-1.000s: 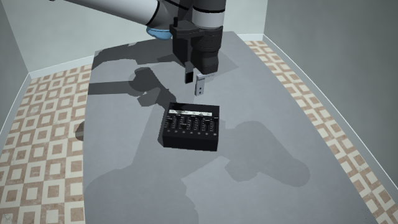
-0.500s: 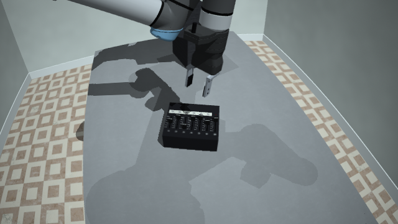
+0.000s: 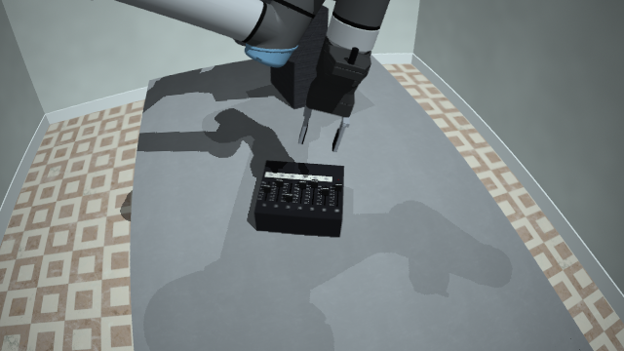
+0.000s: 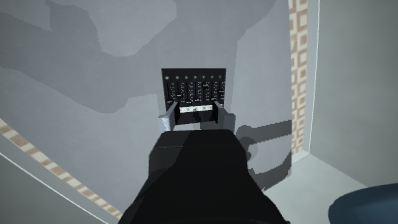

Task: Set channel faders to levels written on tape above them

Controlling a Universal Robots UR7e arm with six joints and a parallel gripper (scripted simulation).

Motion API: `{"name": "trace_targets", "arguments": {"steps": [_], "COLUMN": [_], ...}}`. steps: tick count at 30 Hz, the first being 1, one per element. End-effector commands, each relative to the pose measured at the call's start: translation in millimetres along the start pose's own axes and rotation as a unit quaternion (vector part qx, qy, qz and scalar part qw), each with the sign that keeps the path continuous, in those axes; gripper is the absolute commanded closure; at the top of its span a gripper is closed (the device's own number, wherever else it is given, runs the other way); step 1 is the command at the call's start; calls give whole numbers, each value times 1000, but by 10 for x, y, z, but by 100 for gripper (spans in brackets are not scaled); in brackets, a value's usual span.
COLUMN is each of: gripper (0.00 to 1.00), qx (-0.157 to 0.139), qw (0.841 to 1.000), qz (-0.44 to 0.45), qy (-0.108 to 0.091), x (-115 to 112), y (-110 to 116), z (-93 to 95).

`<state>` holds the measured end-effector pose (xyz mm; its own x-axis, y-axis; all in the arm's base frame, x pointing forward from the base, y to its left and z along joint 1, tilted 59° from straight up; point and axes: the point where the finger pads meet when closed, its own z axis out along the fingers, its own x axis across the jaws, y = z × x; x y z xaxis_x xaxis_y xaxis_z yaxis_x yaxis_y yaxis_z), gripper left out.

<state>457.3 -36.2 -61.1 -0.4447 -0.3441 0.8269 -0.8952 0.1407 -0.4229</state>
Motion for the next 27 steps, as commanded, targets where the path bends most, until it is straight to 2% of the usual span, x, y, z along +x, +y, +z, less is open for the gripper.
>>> {"name": "trace_targets", "arguments": {"steps": [1,3,5,6,10,14,20,22,23,27], "gripper": [0,0,0,0,0,0,0,0,0,0], "qx": [1,1,1,1,-1,-4,-9,-9,-12,-17], "qw": [990,984,984,973,954,929,881,881,853,815], "qz": [-137,-175,-175,-228,-295,-365,-468,-468,-515,-572], "qy": [20,26,26,35,46,58,75,75,82,92], "x": [-106,-134,-134,-147,-193,-227,-254,-254,-256,-257], "y": [1,7,7,11,27,46,71,71,74,81], "z": [-13,-17,-17,-19,-28,-40,-62,-62,-67,-87]}}
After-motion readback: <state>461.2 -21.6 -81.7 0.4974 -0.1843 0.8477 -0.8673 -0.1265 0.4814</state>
